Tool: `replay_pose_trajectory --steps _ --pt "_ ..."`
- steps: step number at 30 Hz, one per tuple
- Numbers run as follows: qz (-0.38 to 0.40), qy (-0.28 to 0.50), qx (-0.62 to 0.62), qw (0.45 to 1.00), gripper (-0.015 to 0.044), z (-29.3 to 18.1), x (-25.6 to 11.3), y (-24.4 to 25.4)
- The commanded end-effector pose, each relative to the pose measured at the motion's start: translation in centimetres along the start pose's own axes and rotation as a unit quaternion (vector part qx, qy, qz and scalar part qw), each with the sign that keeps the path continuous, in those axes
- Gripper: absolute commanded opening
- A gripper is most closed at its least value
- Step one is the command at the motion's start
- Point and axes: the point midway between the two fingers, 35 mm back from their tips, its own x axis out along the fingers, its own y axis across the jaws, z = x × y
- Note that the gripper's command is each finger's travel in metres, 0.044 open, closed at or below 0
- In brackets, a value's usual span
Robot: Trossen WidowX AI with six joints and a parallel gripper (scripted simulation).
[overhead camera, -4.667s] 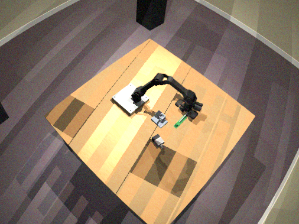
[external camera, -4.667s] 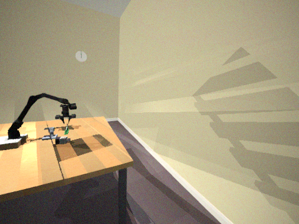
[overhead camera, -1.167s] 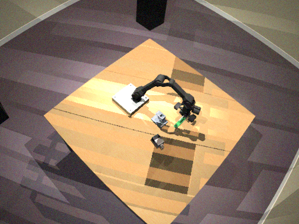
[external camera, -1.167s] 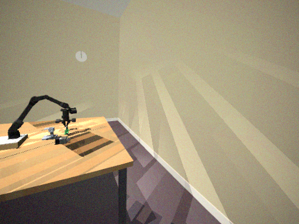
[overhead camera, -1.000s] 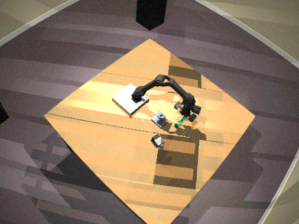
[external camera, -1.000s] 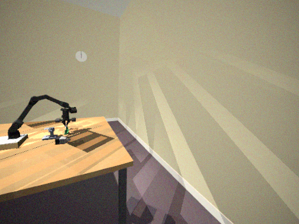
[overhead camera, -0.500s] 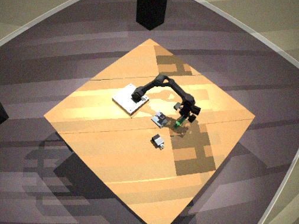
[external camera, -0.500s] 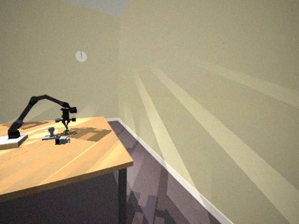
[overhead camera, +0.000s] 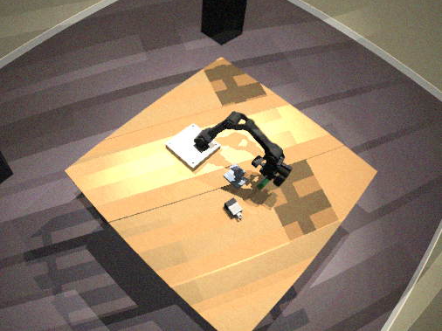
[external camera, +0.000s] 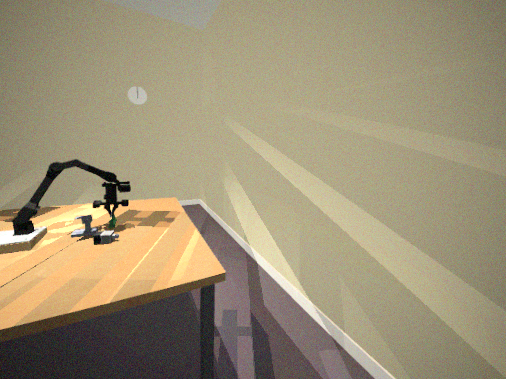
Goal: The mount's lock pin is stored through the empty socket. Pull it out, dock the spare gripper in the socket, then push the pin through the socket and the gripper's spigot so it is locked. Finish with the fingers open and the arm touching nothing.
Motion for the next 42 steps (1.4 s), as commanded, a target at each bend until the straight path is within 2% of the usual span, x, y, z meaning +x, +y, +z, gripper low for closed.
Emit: replay_pose_trajectory --steps 1,27,42 --pt "-0.004 0.0 -0.003 1.0 0.0 -0.3 -0.5 0.0" --pt "-0.01 -0.002 -0.003 1.0 0.0 -0.7 3.3 -0.1" --pt "-0.013 -0.002 -0.004 1.0 0.0 -0.8 3.8 0.1"
